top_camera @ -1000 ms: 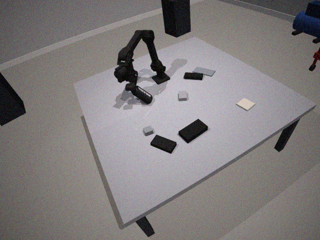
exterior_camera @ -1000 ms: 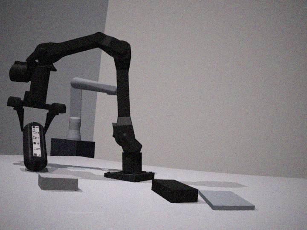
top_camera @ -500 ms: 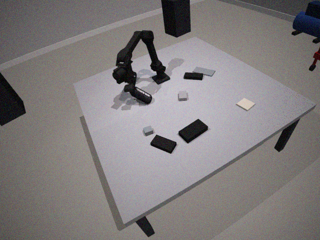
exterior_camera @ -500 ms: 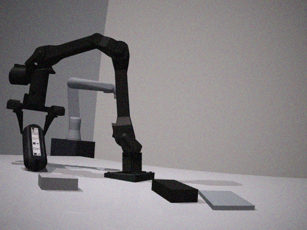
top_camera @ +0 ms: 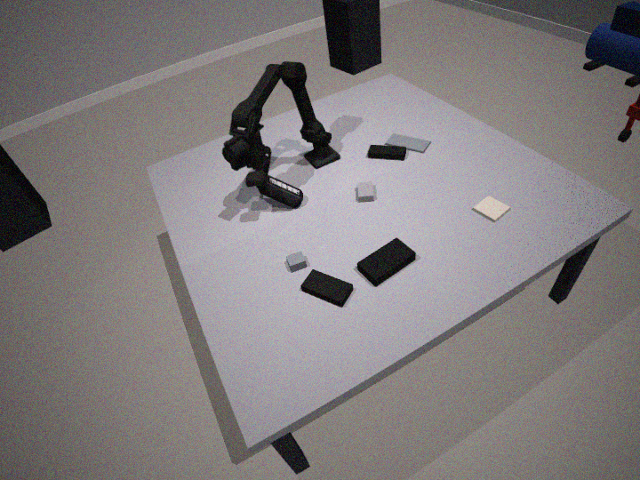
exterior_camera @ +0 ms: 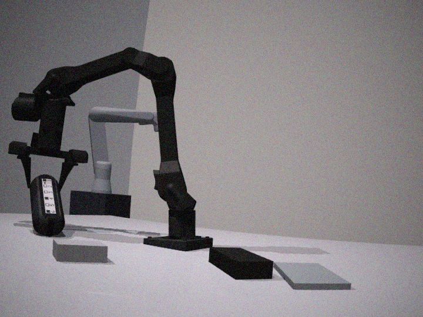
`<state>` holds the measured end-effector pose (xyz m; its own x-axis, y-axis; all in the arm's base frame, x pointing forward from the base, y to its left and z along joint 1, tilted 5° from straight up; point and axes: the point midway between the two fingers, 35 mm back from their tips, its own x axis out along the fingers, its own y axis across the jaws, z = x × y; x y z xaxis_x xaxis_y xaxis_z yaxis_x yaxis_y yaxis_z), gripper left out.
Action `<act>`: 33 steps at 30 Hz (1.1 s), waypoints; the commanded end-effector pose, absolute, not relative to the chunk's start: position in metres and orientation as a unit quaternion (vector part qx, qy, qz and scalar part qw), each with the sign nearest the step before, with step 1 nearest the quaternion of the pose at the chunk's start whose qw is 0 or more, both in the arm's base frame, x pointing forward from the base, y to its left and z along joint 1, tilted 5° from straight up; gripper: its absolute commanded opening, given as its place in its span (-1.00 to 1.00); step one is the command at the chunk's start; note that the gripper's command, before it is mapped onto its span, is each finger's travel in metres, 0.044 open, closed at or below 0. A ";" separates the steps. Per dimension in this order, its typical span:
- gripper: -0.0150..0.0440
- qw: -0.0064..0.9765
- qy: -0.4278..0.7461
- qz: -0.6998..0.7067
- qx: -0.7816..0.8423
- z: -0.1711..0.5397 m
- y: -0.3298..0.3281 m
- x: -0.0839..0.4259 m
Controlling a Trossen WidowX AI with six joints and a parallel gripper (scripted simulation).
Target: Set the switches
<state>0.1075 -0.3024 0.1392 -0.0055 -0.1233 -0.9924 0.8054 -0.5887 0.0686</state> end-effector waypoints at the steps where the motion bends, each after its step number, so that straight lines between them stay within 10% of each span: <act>1: 0.65 0.353 0.291 -0.646 0.611 0.132 -0.301 0.109; 33: 0.65 0.354 0.291 -0.647 0.610 0.113 -0.315 0.099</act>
<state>0.0979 -0.3181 0.1194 -0.0104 -0.1242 -0.9922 0.8057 -0.5888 0.0652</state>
